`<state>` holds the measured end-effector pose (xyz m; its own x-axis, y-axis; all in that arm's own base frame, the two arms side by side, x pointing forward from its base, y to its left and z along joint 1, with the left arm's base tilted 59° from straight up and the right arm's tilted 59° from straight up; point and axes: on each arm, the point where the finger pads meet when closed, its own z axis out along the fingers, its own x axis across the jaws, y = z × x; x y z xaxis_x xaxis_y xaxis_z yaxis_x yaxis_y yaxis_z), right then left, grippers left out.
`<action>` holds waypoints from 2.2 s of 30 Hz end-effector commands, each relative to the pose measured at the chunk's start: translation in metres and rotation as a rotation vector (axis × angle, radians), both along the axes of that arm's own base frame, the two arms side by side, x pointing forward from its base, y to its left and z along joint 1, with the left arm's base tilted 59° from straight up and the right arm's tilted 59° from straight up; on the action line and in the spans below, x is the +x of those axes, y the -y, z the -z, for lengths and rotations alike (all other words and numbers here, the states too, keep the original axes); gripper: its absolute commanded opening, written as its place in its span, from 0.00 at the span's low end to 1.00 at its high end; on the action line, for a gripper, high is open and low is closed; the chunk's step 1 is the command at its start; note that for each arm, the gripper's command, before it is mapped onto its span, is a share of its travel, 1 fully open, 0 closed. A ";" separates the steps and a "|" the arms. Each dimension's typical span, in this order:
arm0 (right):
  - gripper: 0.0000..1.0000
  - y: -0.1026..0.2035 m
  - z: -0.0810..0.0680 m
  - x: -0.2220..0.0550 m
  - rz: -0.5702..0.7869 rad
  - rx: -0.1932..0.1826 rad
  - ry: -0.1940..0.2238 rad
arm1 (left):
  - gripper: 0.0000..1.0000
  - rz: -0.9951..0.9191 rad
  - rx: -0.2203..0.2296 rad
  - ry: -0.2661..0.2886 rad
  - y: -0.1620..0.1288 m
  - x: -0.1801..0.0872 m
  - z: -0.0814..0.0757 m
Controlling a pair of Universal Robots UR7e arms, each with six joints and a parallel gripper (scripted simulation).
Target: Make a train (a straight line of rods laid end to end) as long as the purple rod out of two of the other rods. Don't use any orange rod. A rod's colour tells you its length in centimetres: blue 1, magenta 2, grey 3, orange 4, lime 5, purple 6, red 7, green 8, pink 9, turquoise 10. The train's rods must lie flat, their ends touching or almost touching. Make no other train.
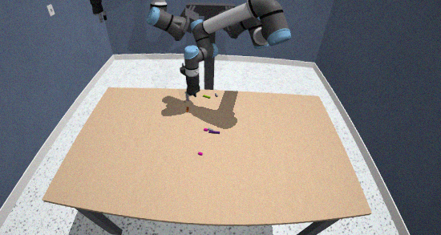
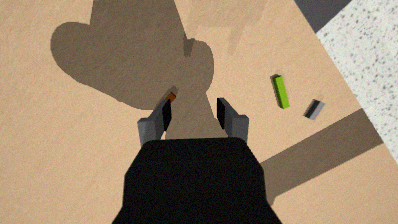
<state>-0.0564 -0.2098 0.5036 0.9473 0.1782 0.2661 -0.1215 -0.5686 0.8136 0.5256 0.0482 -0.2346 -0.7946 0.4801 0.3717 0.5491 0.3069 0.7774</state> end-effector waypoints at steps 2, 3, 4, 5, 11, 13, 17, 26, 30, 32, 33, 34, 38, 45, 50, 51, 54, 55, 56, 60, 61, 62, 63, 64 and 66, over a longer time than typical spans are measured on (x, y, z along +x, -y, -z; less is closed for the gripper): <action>1.00 0.000 -0.001 0.000 0.000 -0.001 0.000 | 1.00 0.088 0.028 -0.124 -0.003 -0.015 0.000; 1.00 0.000 -0.001 0.000 0.000 -0.001 0.000 | 1.00 0.113 0.041 -0.164 -0.005 -0.020 0.000; 1.00 0.000 -0.001 0.000 0.000 -0.001 0.000 | 1.00 0.130 0.050 -0.191 -0.006 -0.023 0.000; 1.00 0.000 -0.001 0.000 0.000 -0.001 0.000 | 1.00 0.143 0.057 -0.212 -0.007 -0.025 0.000; 1.00 0.000 -0.001 0.000 0.000 -0.001 0.000 | 1.00 0.238 0.107 -0.365 -0.014 -0.043 -0.001; 1.00 0.000 -0.001 0.000 0.000 -0.001 0.000 | 1.00 0.270 0.123 -0.415 -0.016 -0.049 -0.002; 1.00 0.000 -0.001 0.000 0.000 -0.001 0.000 | 1.00 0.317 0.148 -0.491 -0.020 -0.057 -0.003; 1.00 0.000 -0.001 0.000 0.000 -0.001 0.000 | 1.00 0.404 0.195 -0.632 -0.026 -0.072 -0.006; 1.00 0.000 -0.001 0.000 0.000 -0.001 0.000 | 1.00 0.419 0.202 -0.656 -0.028 -0.075 -0.007; 1.00 0.000 -0.001 0.000 0.000 -0.001 0.000 | 1.00 0.421 0.204 -0.659 -0.028 -0.075 -0.007; 1.00 0.000 -0.001 0.000 0.000 -0.001 0.000 | 1.00 0.421 0.204 -0.660 -0.028 -0.075 -0.007; 1.00 0.000 -0.001 0.000 0.000 -0.001 0.000 | 1.00 0.421 0.204 -0.660 -0.028 -0.075 -0.007; 1.00 0.000 -0.001 0.000 0.000 -0.001 0.000 | 1.00 0.421 0.204 -0.660 -0.028 -0.075 -0.007; 1.00 0.000 -0.001 0.000 0.000 -0.001 0.000 | 1.00 0.421 0.204 -0.660 -0.028 -0.075 -0.007; 1.00 0.000 -0.001 0.000 0.000 -0.001 0.000 | 1.00 0.421 0.204 -0.660 -0.028 -0.075 -0.007; 1.00 0.000 -0.001 0.000 0.000 -0.001 0.000 | 1.00 0.421 0.204 -0.660 -0.028 -0.075 -0.007; 1.00 0.000 -0.001 0.000 0.000 -0.001 0.000 | 1.00 0.421 0.204 -0.660 -0.028 -0.075 -0.007; 1.00 0.000 -0.001 0.000 0.000 -0.001 0.000 | 1.00 0.421 0.204 -0.660 -0.028 -0.075 -0.007; 1.00 0.000 -0.001 0.000 0.000 -0.001 0.000 | 1.00 0.421 0.204 -0.660 -0.028 -0.075 -0.007; 1.00 0.000 -0.001 0.000 0.000 -0.001 0.000 | 1.00 0.421 0.204 -0.660 -0.028 -0.075 -0.007; 1.00 0.000 -0.001 0.000 0.000 -0.001 0.000 | 1.00 0.421 0.204 -0.660 -0.028 -0.075 -0.007; 1.00 0.000 -0.001 0.000 0.000 -0.001 0.000 | 1.00 0.421 0.204 -0.660 -0.028 -0.075 -0.007; 1.00 0.000 -0.001 0.000 0.000 -0.001 0.000 | 1.00 0.421 0.204 -0.660 -0.028 -0.075 -0.007; 1.00 0.000 -0.001 0.000 0.000 -0.001 0.000 | 1.00 0.421 0.204 -0.660 -0.028 -0.075 -0.007; 1.00 0.000 -0.001 0.000 0.000 -0.001 0.000 | 1.00 0.421 0.204 -0.660 -0.028 -0.075 -0.007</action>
